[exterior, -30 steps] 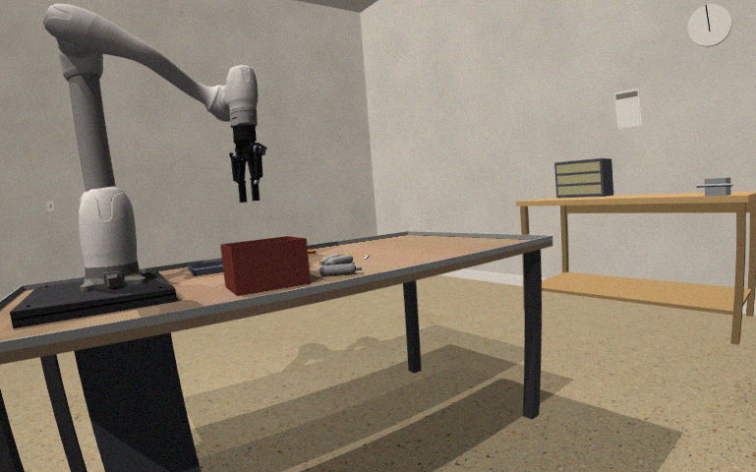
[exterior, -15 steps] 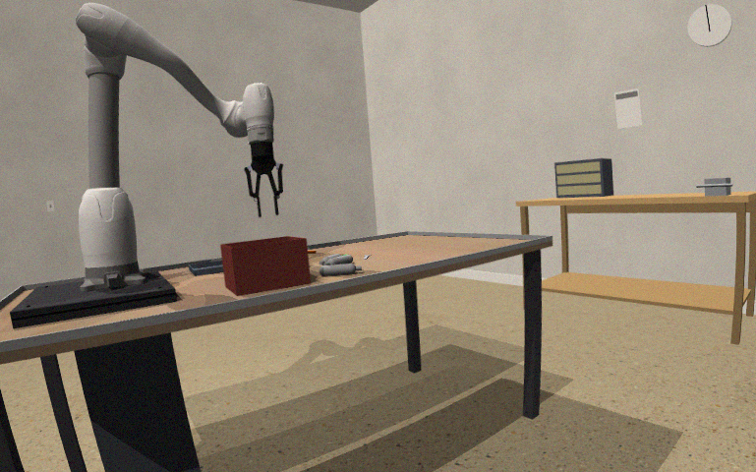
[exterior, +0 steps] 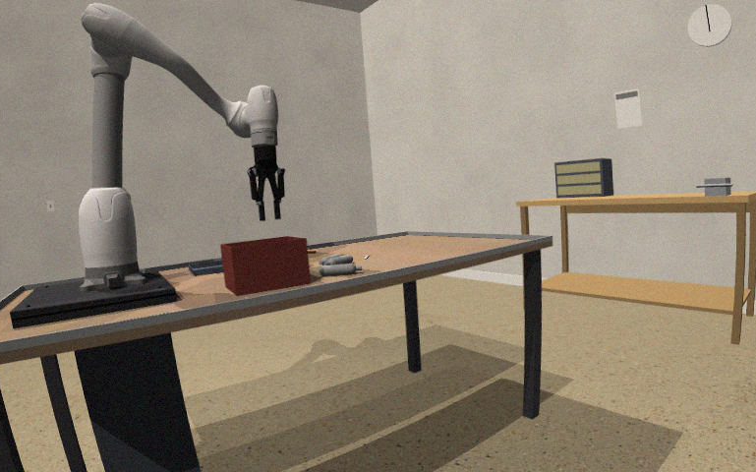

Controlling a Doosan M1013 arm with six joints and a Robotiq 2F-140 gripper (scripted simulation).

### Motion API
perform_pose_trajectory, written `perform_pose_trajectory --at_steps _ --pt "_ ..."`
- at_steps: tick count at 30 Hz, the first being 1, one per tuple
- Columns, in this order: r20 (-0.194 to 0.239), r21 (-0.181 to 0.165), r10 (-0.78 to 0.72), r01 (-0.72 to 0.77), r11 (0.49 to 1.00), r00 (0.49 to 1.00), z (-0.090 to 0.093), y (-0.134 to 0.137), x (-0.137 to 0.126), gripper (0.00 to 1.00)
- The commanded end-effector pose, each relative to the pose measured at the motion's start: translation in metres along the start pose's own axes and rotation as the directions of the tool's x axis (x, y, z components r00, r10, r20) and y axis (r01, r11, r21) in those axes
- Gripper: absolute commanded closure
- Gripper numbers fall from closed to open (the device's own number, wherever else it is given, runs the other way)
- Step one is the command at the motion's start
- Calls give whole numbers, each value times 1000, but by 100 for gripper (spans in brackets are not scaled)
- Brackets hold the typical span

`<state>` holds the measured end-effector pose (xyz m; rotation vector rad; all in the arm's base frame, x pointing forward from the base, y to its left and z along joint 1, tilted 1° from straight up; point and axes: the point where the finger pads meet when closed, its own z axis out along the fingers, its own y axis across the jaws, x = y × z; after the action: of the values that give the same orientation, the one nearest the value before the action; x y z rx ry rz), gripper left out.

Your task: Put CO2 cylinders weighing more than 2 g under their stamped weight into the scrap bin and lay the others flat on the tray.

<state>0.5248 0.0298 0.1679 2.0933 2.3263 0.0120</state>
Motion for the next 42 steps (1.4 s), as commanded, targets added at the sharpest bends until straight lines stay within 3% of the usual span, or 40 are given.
perform_pose_trajectory --at_steps 1,8,23,42 --pt "-1 -1 0 0 1000 1000 8 0 0 60" --pt "-1 -1 0 0 1000 1000 27 0 0 60" --pt "-1 -1 0 0 1000 1000 87 0 0 60" --pt "-1 -1 0 0 1000 1000 99 0 -1 60"
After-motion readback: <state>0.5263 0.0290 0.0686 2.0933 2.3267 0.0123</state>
